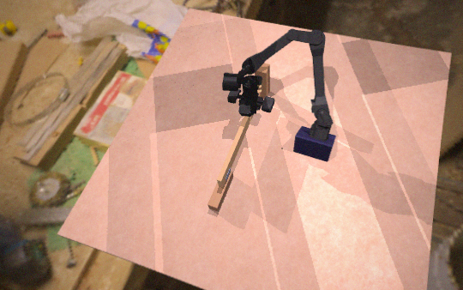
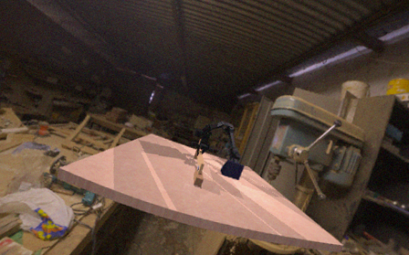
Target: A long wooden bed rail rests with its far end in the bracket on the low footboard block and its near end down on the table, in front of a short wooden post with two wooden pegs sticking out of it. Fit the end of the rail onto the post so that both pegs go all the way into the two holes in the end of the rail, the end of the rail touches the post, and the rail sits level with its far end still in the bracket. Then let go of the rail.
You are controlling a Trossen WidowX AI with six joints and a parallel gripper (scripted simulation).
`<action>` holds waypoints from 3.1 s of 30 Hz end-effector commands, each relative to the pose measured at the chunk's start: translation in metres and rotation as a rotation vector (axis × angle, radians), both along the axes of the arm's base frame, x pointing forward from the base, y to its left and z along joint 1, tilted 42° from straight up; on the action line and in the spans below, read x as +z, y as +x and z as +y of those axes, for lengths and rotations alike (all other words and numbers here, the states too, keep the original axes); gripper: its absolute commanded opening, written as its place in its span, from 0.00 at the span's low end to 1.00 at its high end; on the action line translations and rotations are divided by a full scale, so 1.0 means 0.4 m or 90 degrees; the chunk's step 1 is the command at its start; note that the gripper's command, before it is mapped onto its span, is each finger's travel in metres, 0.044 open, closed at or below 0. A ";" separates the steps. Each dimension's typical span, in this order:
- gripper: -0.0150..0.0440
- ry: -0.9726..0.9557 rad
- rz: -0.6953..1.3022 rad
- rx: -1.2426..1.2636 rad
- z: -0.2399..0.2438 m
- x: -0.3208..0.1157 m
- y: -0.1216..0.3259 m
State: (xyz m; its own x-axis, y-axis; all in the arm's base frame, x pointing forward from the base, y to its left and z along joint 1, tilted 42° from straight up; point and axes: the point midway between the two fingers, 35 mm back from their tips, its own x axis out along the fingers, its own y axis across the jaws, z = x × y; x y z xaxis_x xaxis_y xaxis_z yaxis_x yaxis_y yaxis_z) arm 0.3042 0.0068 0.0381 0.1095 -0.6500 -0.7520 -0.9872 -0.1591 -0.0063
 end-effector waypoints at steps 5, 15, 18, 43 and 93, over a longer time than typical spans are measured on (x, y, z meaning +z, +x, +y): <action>0.25 -0.001 -0.001 0.001 -0.004 0.009 0.001; 0.25 -0.001 -0.001 0.001 -0.010 0.015 0.002; 0.25 -0.001 -0.001 0.001 -0.012 0.016 0.002; 0.25 -0.001 -0.001 0.001 -0.027 0.028 0.006; 0.25 -0.002 -0.001 0.001 -0.055 0.054 0.010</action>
State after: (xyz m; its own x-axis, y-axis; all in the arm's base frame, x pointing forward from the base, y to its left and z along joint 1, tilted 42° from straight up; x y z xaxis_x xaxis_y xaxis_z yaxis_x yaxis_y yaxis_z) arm 0.3077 -0.0145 0.0573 0.1088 -0.6512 -0.7510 -0.9873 -0.1589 -0.0052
